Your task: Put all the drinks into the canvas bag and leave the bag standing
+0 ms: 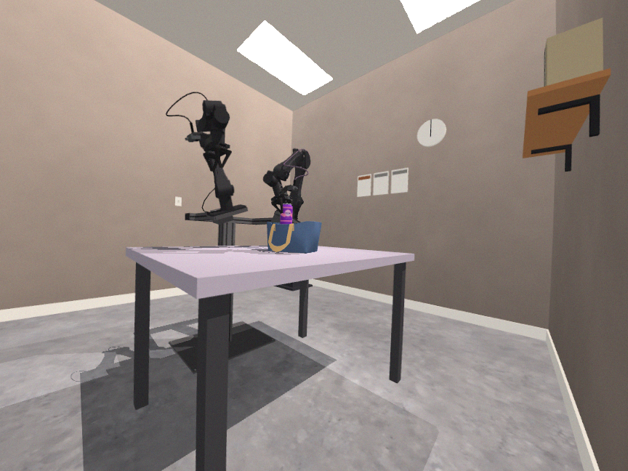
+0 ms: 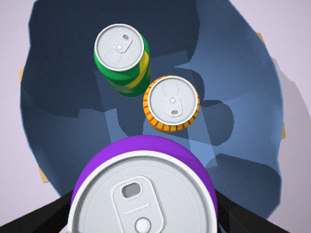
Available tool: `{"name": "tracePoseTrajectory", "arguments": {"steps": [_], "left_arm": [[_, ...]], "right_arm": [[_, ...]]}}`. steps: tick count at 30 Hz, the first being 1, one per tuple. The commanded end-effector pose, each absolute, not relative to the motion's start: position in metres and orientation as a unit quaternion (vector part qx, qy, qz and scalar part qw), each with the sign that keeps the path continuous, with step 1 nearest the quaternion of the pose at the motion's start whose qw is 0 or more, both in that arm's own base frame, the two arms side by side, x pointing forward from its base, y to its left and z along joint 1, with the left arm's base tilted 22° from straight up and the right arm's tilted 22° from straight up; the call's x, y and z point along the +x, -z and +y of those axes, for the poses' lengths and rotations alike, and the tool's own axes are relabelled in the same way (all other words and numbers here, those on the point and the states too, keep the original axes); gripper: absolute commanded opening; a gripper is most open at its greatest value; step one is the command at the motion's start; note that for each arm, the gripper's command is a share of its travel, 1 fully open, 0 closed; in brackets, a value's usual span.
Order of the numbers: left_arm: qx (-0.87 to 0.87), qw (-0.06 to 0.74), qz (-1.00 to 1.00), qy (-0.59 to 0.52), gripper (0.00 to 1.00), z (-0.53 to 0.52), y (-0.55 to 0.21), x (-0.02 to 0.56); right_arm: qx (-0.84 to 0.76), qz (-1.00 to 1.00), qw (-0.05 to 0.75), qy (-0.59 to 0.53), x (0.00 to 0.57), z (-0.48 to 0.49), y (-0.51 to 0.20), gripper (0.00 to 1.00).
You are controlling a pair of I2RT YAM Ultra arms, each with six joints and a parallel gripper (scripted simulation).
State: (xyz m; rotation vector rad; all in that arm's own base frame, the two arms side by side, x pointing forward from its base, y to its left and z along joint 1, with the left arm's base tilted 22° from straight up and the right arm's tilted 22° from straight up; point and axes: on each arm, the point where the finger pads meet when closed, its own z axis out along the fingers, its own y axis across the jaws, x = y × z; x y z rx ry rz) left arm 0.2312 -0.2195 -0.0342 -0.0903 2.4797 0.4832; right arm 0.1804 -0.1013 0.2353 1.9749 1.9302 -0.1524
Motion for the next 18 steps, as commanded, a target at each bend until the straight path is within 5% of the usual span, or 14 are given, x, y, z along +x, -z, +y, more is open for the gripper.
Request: {"name": "tracePoseTrajectory", "arguments": {"steps": [1,18], "left_arm": [[-0.023,0.329,0.928,-0.172,0.70,-0.228,0.033,0.236],[-0.023,0.330,0.928,-0.170,0.70,-0.223,0.051,0.239]], "right_arm": [[0.699,0.683,0.204,0.052,0.180,-0.101,-0.240,0.86],[0.699,0.683,0.204,0.052,0.180,-0.101,-0.240,0.86]]}}
